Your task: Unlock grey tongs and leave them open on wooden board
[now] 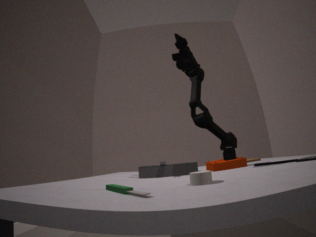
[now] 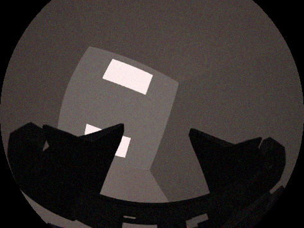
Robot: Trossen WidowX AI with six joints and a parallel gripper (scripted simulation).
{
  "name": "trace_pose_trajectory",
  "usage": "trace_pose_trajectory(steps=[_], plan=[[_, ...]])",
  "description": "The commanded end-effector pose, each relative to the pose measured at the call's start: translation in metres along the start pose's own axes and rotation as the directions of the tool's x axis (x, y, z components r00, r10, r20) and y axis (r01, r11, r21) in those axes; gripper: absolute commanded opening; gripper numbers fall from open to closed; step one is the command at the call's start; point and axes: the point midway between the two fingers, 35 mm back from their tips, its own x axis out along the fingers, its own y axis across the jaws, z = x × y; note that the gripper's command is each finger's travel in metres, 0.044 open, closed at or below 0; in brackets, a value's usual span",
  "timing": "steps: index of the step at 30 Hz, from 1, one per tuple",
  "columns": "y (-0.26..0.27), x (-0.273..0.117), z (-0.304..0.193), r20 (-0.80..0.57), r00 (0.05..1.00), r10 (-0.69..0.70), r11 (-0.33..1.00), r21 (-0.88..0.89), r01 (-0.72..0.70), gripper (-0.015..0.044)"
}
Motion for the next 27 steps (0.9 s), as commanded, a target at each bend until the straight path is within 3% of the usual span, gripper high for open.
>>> trace_pose_trajectory(steps=[1, 6, 17, 27], plan=[[0.001, 0.000, -0.003, -0.005, 1.000, 0.004, 1.000, 0.004, -0.004, 0.0374], [0.034, -0.006, -0.045, -0.080, 0.992, 0.094, 0.991, 0.101, -0.086, 0.0260], [0.169, -0.050, -0.122, -0.167, 0.889, 0.427, 0.841, 0.434, -0.322, 0.0260], [0.283, -0.104, -0.089, 0.019, 0.763, 0.646, 0.543, 0.691, -0.477, 0.0260]])
